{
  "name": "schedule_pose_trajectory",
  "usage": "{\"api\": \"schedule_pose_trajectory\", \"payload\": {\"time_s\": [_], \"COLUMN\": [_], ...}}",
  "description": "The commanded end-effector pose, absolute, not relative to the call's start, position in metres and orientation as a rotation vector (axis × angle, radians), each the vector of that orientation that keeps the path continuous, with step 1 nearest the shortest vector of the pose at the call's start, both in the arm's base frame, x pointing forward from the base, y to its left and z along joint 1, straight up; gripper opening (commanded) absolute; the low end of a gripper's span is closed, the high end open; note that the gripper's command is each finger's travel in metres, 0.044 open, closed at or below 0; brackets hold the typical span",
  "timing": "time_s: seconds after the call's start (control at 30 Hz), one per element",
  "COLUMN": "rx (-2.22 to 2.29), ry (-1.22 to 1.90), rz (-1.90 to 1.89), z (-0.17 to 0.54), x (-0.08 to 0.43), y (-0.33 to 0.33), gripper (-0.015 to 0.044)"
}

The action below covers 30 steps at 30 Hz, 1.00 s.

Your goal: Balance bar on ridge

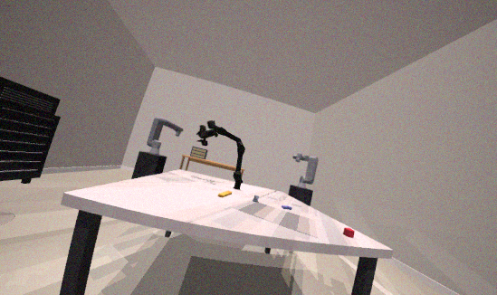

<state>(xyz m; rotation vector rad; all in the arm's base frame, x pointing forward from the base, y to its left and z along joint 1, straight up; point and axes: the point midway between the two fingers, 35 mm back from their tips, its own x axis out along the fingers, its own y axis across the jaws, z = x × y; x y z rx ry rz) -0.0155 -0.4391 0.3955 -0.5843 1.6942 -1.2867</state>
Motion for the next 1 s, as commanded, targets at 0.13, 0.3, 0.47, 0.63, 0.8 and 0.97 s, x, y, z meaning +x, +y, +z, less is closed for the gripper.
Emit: {"api": "schedule_pose_trajectory", "payload": {"time_s": [0.13,0.3,0.47,0.63,0.8,0.97], "rx": [-0.542,-0.503,-0.460,-0.411,-0.351,-0.284], "ry": [1.567,1.496,1.431,1.376,1.337,1.311], "rz": [-1.162,-1.084,-1.014,-0.945,-0.866,-0.785], "z": [0.359,0.338,0.319,0.301,0.281,0.260], "x": [0.047,0.086,0.124,0.161,0.197,0.231], "y": [-0.445,-0.442,-0.434,-0.422,-0.406,-0.385], "gripper": [0.0315,0.0315,0.0315,0.0315,0.0315,0.0315]}}
